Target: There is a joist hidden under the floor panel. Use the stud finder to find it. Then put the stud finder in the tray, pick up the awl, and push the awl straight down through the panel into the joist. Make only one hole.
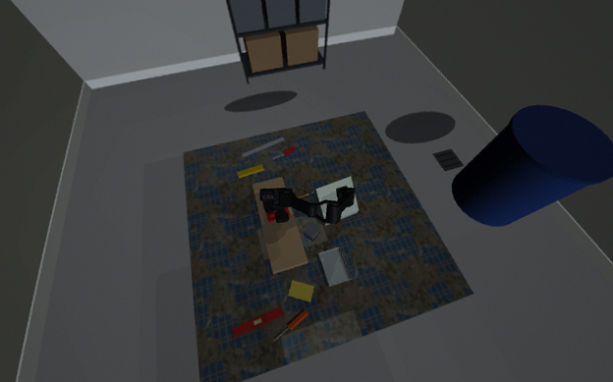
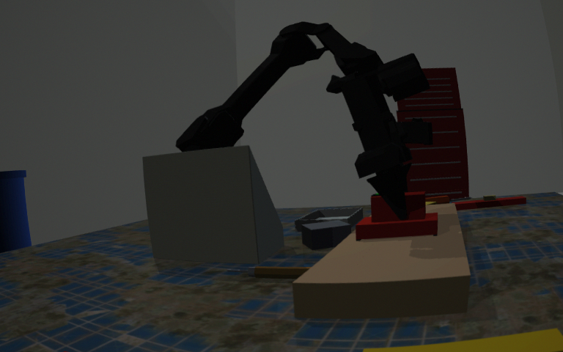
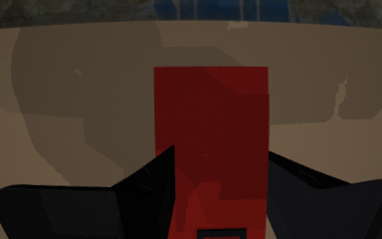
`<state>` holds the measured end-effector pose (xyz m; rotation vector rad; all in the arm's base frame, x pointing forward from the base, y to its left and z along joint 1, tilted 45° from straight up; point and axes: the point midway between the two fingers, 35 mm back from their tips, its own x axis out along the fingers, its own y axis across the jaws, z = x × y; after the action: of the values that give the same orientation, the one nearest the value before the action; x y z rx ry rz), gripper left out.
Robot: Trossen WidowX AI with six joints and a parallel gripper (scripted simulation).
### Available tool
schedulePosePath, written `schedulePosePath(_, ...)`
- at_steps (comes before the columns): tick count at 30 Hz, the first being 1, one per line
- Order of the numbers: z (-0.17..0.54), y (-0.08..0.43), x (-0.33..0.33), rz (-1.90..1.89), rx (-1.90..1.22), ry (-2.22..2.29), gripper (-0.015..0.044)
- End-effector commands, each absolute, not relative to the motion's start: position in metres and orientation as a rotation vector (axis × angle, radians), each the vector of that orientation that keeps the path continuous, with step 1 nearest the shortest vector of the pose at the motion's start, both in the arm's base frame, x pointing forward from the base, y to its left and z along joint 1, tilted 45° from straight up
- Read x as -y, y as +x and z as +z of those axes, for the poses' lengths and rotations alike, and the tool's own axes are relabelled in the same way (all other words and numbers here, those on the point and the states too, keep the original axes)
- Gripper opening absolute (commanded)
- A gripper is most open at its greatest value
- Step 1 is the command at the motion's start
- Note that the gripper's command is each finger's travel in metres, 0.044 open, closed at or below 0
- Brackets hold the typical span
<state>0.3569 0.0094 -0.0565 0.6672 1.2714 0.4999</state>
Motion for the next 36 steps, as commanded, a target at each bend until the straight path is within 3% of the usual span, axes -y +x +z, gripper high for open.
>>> schedulePosePath(1,-0.052,0.357,-0.015,0.505,-1.27,0.674,0.0)
schedulePosePath(36,-0.012,0.358,-0.055,0.507,-1.27,0.677,0.0)
